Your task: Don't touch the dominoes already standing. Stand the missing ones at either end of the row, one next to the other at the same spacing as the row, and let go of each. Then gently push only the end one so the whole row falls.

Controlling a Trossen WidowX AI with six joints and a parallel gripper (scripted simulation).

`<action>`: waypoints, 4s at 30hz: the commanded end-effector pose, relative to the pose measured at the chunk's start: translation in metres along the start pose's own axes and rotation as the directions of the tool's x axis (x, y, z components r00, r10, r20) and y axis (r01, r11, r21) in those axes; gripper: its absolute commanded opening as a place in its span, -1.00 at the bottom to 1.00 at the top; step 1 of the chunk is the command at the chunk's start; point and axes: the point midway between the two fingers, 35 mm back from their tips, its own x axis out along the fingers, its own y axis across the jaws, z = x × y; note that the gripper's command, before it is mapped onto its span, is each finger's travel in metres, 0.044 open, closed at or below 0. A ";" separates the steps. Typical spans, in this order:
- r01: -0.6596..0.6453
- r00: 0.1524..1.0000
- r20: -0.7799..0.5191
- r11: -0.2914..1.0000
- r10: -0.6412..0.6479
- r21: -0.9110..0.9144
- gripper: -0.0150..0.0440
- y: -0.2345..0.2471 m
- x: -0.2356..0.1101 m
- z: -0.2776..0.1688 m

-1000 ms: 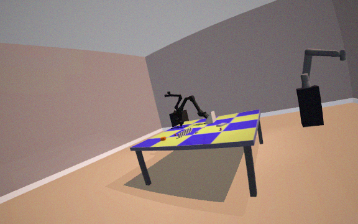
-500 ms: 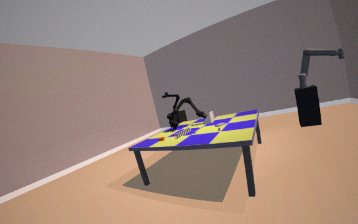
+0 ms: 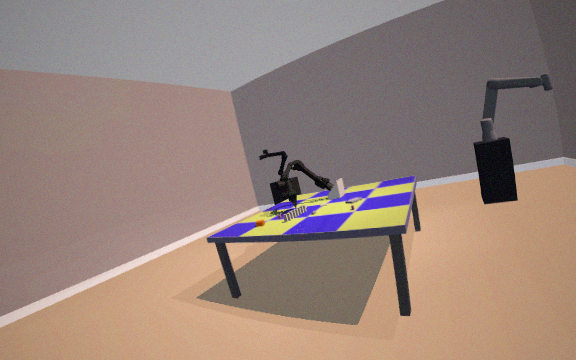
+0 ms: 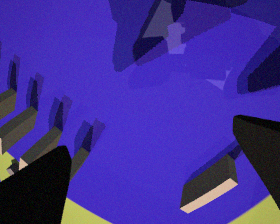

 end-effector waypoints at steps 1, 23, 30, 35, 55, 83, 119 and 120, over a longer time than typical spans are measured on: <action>0.046 0.997 -0.057 0.998 -0.044 0.035 1.00 0.028 0.003 -0.039; 0.313 0.939 0.053 0.906 -0.341 0.286 1.00 0.063 -0.003 -0.190; 0.313 0.938 0.056 0.905 -0.342 0.286 1.00 0.041 0.050 -0.185; 0.313 0.938 0.057 0.905 -0.342 0.287 1.00 0.041 0.052 -0.186; 0.313 0.938 0.057 0.905 -0.343 0.287 0.56 0.036 0.066 -0.185; 0.314 0.938 0.053 0.906 -0.342 0.286 -0.13 0.070 -0.045 -0.189; -0.054 0.941 0.048 -0.288 -0.335 -0.956 -0.13 0.190 -0.047 -0.256; -0.054 0.941 0.048 -0.288 -0.335 -0.956 -0.13 0.190 -0.047 -0.256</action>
